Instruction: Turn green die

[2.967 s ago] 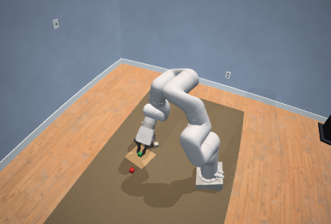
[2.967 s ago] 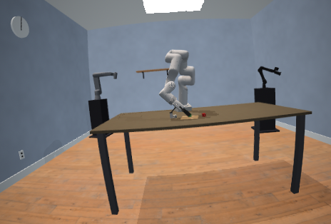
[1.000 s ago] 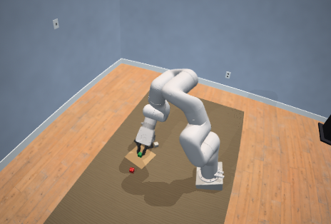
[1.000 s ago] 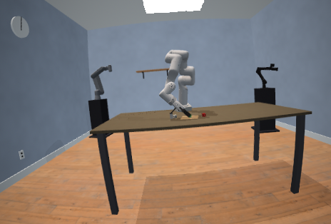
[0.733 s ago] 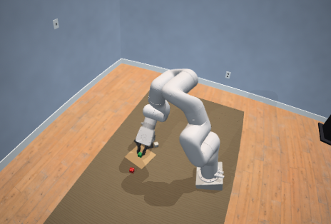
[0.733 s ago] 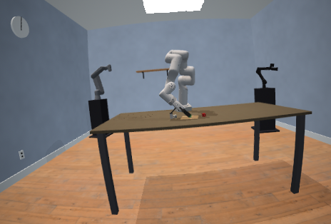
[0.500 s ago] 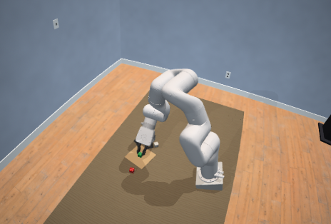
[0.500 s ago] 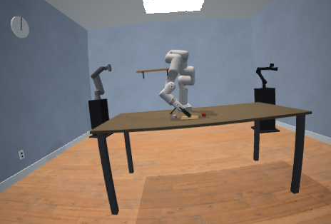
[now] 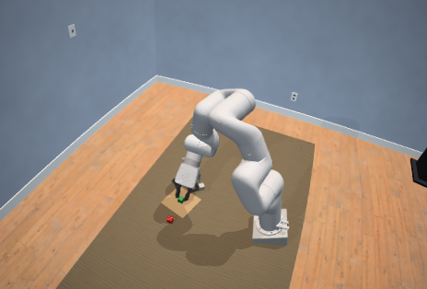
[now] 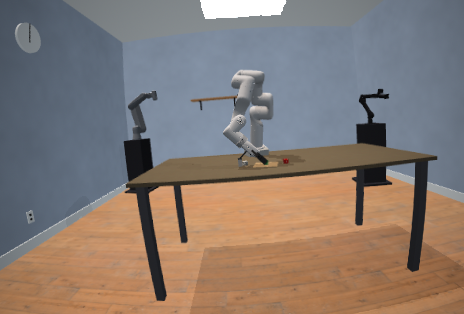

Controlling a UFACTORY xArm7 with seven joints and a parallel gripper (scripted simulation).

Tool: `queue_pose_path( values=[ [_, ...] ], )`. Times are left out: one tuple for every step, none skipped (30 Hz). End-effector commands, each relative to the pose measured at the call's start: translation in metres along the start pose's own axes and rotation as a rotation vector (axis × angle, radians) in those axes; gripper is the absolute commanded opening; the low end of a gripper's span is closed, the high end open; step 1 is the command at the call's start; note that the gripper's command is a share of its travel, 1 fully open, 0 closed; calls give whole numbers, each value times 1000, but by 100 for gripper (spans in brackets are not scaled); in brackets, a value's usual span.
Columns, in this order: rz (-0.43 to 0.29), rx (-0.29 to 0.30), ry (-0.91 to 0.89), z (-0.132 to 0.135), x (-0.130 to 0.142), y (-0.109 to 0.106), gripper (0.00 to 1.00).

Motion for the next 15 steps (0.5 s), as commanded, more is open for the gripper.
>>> queue_pose_path(
  values=[
    [2, -2, -2, -1, 0, -1, 42],
    [2, -2, -2, -1, 0, -1, 42],
    [2, -2, -2, -1, 0, -1, 63],
    [2, -2, -2, -1, 0, -1, 63],
    [2, -2, -2, -1, 0, -1, 63],
    [2, -2, -2, -1, 0, -1, 63],
    [2, -2, -2, -1, 0, -1, 63],
    [2, -2, -2, -1, 0, -1, 63],
    [2, -2, -2, -1, 0, -1, 63],
    [2, -2, -2, -1, 0, -1, 63],
    [2, -2, -2, -1, 0, -1, 63],
    [2, -2, -2, -1, 0, -1, 63],
    [2, -2, -2, -1, 0, -1, 63],
    [2, -2, -2, -1, 0, -1, 63],
    [2, -2, -2, -1, 0, -1, 63]
  ],
)
Point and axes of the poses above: the point where the finger pads meet when closed, its own y axis out along the fingers, its own z axis across the jaws, x = y × z, the point moved 7 cm from there along -y, back along the fingers, and after that the axes turned 6 degrees about -y, right-handed, at the moved point
